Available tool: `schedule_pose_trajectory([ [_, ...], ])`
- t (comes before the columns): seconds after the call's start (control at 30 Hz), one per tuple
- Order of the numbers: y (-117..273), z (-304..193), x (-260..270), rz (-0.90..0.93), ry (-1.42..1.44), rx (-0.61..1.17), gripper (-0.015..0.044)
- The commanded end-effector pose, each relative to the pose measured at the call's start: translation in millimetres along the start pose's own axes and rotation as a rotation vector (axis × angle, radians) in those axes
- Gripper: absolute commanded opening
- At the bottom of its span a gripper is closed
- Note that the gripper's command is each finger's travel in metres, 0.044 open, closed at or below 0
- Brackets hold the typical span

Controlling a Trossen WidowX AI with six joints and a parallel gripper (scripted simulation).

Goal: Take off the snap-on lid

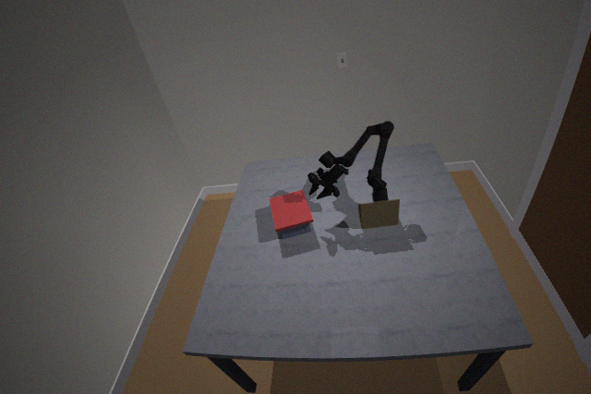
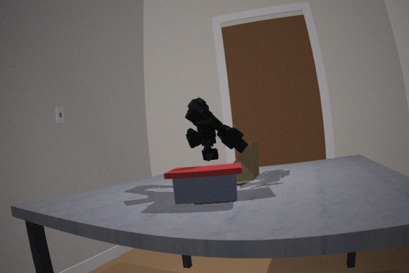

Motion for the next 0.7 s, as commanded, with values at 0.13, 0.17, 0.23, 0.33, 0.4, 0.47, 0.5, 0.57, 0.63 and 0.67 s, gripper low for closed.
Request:
schedule_pose_trajectory([
  [0.13, -10.2, 0.4, 0.6, 0.005, 0.007, 0.003, 0.0235],
  [0.17, -11.7, 0.5, 0.8, 0.005, 0.007, 0.003, 0.0235],
  [0.23, -14.7, 0.8, 1.1, 0.005, 0.007, 0.003, 0.0235],
  [0.33, -19.3, 1.0, 1.5, 0.005, 0.007, 0.003, 0.0235],
  [0.4, -22.4, 1.1, 1.7, 0.005, 0.007, 0.003, 0.0235],
  [0.47, -25.4, 1.2, 1.9, 0.005, 0.007, 0.003, 0.0235],
  [0.5, -27.0, 1.3, 1.9, 0.005, 0.007, 0.003, 0.0235],
  [0.57, -30.1, 1.3, 2.0, 0.005, 0.007, 0.003, 0.0235],
  [0.63, -33.2, 1.3, 2.0, 0.005, 0.007, 0.002, 0.0235],
  [0.67, -34.8, 1.3, 2.0, 0.005, 0.007, 0.002, 0.0235],
])
Point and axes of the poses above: the point midway between the two fingers, 35 mm back from their tips, its own y axis back along the fingers, its own x axis across the jaws, z = x × y, the point moved 9 cm from there along y, back along the fingers, and after that the axes turned 9 degrees about y, right-handed, at the moved point
